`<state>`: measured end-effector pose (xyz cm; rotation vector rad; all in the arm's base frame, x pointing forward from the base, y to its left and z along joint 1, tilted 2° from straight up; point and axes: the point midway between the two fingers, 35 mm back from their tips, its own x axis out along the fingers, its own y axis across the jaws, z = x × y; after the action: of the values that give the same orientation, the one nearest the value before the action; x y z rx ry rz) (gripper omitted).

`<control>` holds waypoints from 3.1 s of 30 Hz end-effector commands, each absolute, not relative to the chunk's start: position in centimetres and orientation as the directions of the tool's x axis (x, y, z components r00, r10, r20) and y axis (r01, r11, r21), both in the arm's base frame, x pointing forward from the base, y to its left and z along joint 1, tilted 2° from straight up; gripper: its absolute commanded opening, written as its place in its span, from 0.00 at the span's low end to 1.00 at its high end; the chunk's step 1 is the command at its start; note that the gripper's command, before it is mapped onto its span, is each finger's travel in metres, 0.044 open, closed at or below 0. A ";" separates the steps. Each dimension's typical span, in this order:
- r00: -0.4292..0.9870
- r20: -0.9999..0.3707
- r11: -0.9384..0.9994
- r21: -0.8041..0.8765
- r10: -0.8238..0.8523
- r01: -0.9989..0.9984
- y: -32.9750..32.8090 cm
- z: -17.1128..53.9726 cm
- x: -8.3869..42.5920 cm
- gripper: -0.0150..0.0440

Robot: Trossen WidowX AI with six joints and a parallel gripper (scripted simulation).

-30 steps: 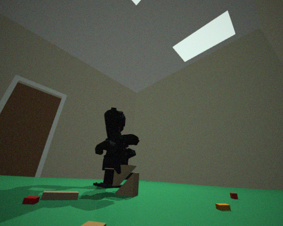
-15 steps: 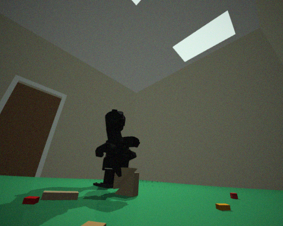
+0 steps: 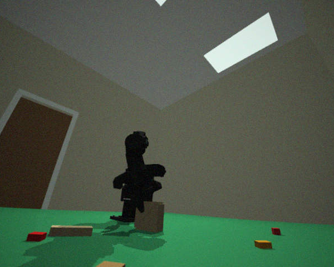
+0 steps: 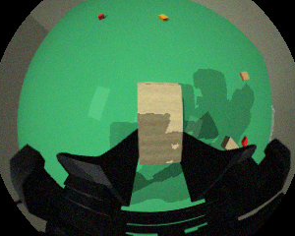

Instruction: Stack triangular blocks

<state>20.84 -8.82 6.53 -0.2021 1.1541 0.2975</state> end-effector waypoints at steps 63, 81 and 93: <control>0.371 -0.920 0.943 -0.005 0.127 -0.333 -8.7 6.1 20.9 1.00; 0.367 -0.922 0.943 -0.005 0.125 -0.333 -10.1 16.2 16.8 1.00; 0.370 -0.922 0.945 -0.013 0.115 -0.327 -10.3 15.6 17.3 1.00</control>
<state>17.25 -10.26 15.59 -0.2073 1.1592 0.2899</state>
